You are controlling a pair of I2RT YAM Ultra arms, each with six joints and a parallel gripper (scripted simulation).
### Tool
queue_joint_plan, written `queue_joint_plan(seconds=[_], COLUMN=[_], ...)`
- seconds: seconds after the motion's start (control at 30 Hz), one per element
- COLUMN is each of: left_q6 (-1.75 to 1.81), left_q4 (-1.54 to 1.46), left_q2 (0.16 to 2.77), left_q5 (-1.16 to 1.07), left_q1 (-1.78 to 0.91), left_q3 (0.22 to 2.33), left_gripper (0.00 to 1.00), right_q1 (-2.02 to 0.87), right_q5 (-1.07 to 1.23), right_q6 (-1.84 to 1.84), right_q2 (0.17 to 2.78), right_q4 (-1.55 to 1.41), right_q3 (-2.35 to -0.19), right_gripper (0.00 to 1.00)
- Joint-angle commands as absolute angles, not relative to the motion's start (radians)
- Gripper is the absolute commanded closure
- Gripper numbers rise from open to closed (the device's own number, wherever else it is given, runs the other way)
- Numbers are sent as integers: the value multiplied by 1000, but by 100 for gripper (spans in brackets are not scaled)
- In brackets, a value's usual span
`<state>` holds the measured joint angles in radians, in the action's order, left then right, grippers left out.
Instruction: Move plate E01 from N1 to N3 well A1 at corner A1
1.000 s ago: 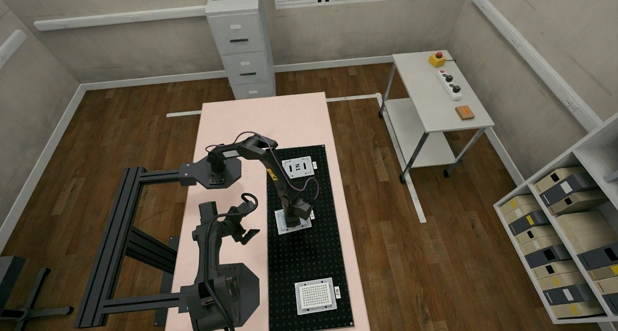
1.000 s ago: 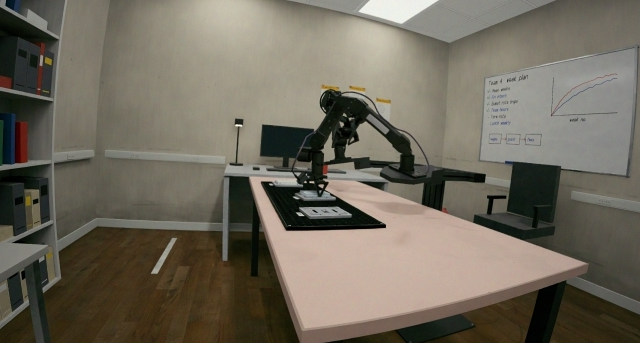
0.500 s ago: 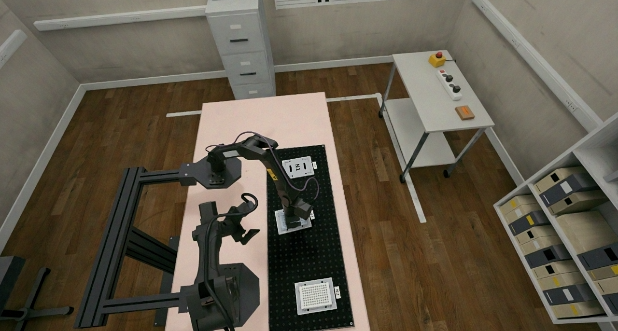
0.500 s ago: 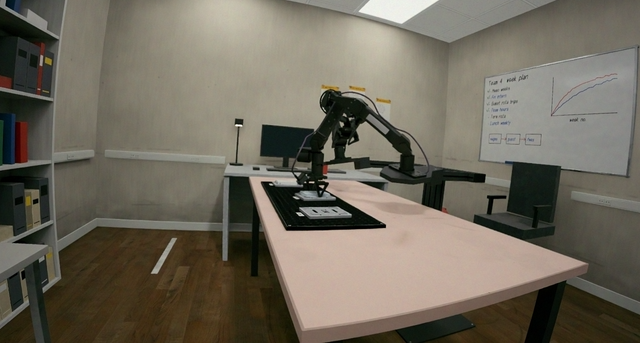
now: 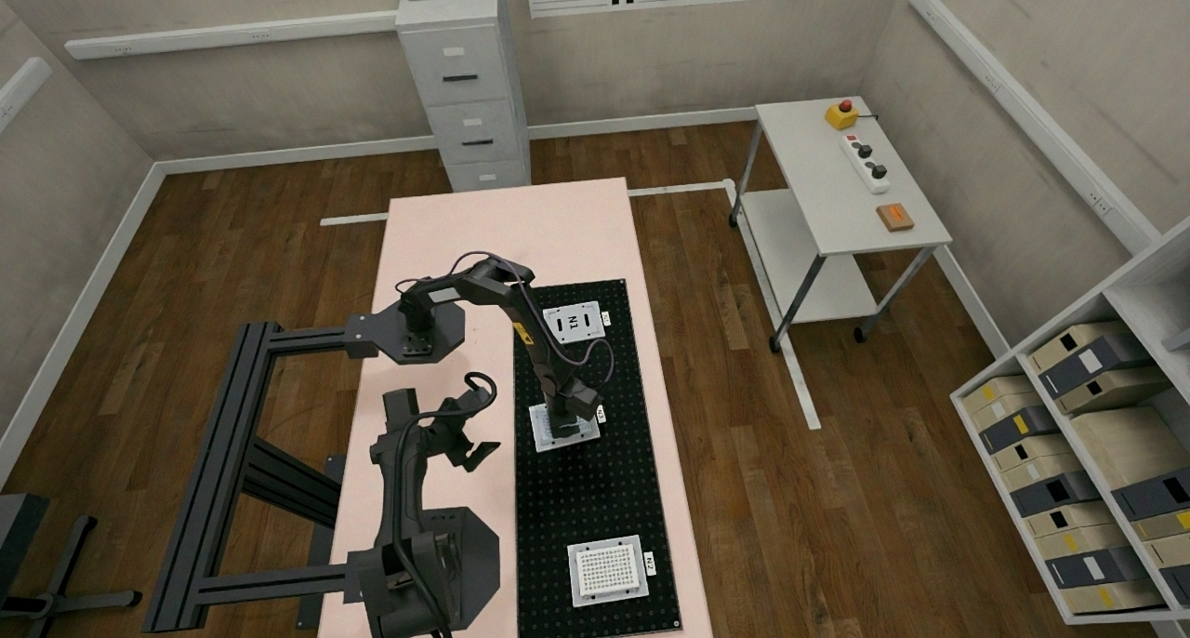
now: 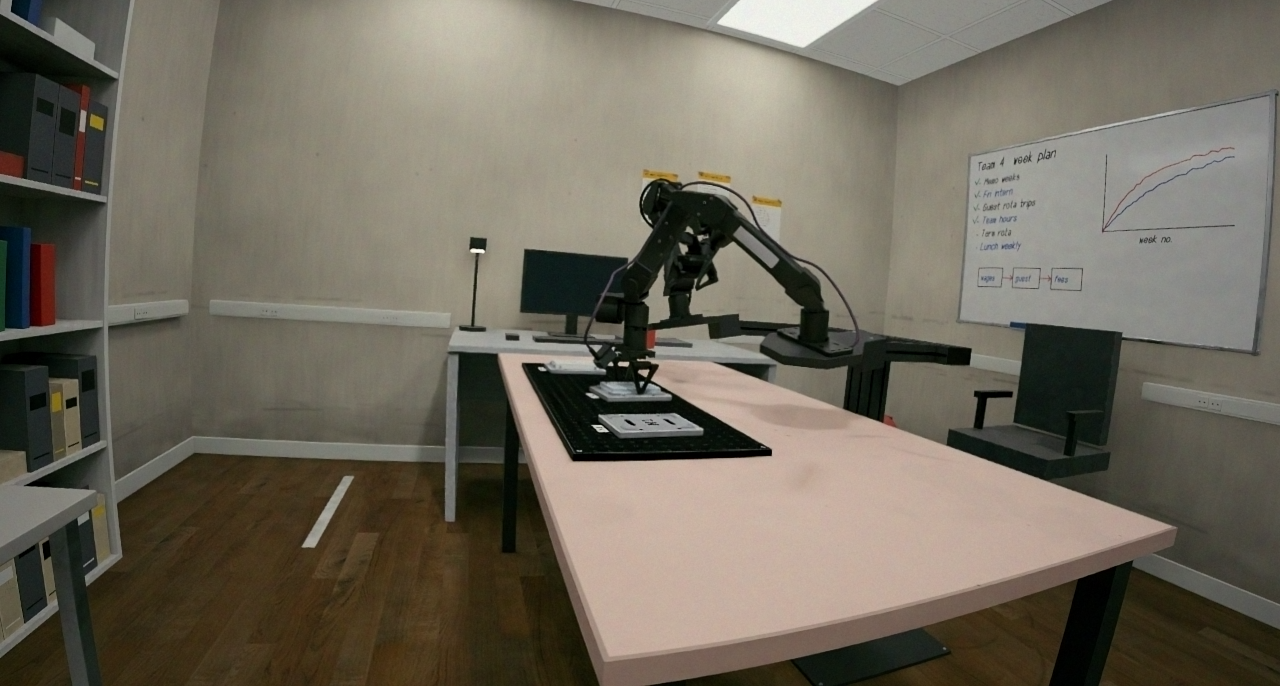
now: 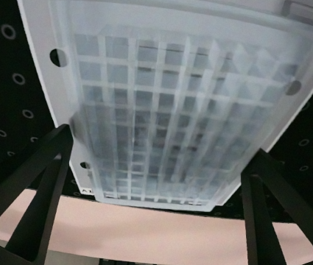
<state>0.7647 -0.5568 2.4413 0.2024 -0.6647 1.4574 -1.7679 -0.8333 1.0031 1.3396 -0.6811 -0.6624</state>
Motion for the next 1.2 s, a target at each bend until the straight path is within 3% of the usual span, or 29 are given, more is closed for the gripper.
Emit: queue_joint_plan(seconds=[0.0, 0.73, 1.03, 1.17], left_q6=[763, 804, 666, 541], left_q4=[-578, -734, -548, -387], left_q2=[2378, 2316, 2261, 2179], left_q5=[218, 204, 277, 316], left_q1=[-677, -704, -728, -750], left_q3=[1462, 1505, 1429, 1287], left_gripper=[0, 0, 0, 0], right_q1=[-1775, -1775, -1775, -1775], right_q5=[-857, -857, -857, -857], right_q6=[1009, 1009, 1009, 1009], right_q2=[1346, 1346, 1346, 1346], right_q4=[-692, -692, -692, -692], right_q3=[-692, -692, -692, -692], right_gripper=[0, 0, 0, 0])
